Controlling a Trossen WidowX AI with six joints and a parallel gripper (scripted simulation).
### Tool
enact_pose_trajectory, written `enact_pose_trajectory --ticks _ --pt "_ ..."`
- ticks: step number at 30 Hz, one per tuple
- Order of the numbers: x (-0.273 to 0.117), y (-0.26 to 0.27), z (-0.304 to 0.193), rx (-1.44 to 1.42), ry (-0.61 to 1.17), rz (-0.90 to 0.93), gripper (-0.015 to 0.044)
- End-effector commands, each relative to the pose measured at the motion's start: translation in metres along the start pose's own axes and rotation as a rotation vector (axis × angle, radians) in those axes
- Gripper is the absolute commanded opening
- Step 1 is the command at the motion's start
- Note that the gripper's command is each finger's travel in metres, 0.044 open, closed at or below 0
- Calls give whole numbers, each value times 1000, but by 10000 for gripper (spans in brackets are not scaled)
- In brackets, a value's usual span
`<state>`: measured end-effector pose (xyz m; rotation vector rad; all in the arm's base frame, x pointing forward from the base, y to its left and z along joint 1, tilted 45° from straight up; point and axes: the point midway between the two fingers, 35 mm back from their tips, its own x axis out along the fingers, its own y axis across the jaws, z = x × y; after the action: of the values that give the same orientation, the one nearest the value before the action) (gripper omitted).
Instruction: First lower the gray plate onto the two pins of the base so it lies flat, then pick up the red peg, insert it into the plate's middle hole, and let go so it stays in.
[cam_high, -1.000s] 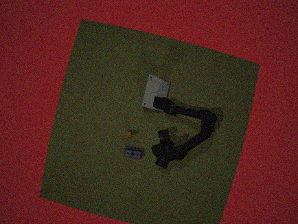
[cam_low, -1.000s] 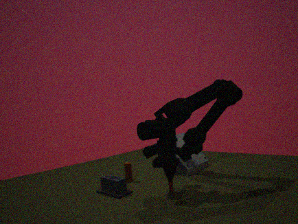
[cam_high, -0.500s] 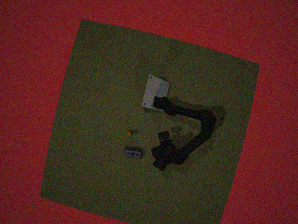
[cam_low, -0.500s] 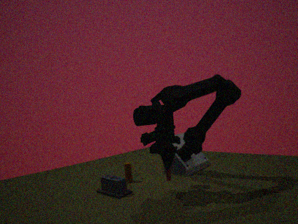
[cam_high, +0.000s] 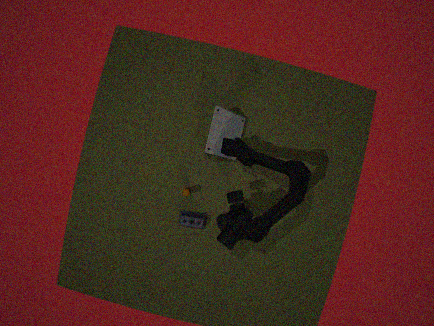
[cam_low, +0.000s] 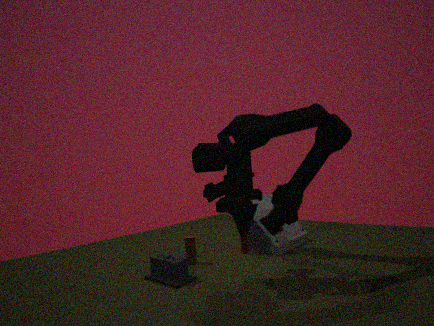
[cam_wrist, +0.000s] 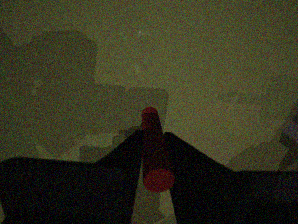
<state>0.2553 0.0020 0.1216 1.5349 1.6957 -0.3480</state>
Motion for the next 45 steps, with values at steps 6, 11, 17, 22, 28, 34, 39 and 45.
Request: enact_pose_trajectory --ticks 6,11,17,22,28,34,39,45 --pt "-5 10 25 -8 -13 3 0" --pt "-7 14 41 -5 -17 5 0" --pt "-9 15 59 -11 -24 2 0" --pt "-10 16 74 -16 -28 -1 0" --pt "-11 18 92 -23 -28 -2 0" --pt "-11 19 111 -27 -26 -2 0" --pt "-11 20 126 -26 -24 -1 0" --pt "-10 20 145 -25 -21 0 0"
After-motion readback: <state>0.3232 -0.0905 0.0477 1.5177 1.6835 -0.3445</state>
